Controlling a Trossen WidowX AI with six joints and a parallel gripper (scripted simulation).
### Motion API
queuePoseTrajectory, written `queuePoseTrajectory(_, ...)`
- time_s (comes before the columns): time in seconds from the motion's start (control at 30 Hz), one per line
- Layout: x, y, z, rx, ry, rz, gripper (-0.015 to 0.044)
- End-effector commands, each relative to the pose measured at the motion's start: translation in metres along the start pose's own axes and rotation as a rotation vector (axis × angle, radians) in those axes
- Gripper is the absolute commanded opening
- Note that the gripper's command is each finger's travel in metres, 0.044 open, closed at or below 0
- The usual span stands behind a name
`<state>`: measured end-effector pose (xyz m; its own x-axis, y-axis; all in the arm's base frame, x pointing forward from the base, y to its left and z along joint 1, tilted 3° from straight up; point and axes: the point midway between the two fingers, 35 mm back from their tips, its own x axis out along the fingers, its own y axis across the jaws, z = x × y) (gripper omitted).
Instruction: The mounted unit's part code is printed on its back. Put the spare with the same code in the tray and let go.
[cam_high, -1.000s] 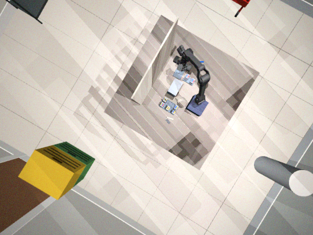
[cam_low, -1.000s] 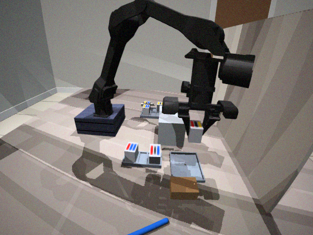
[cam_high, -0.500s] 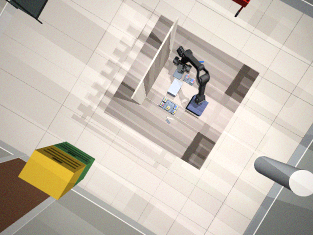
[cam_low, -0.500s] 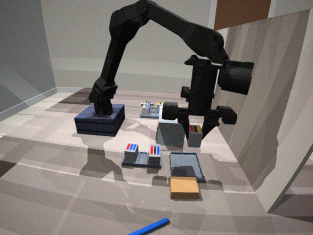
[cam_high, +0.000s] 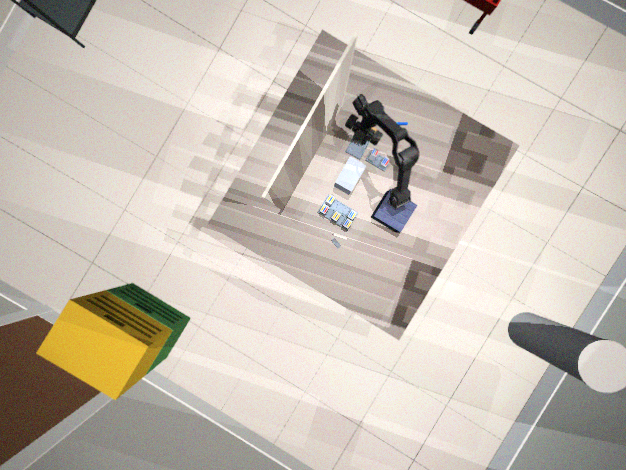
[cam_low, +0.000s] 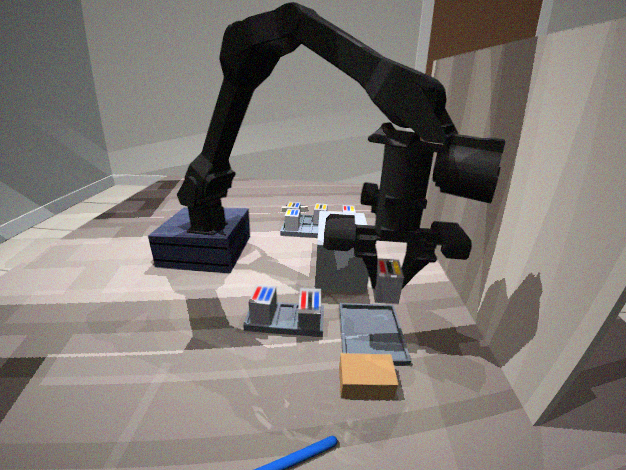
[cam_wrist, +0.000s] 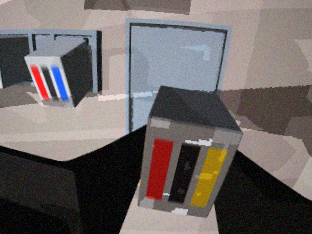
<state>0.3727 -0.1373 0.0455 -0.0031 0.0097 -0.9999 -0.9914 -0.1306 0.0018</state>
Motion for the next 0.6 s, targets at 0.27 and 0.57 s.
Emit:
queuePoseTrajectory(0.27,0.013,0.002,0.000,-0.005,0.002,0.006,0.0000)
queuePoseTrajectory(0.57,0.022,0.002,0.000,-0.005,0.002,0.006,0.0000)
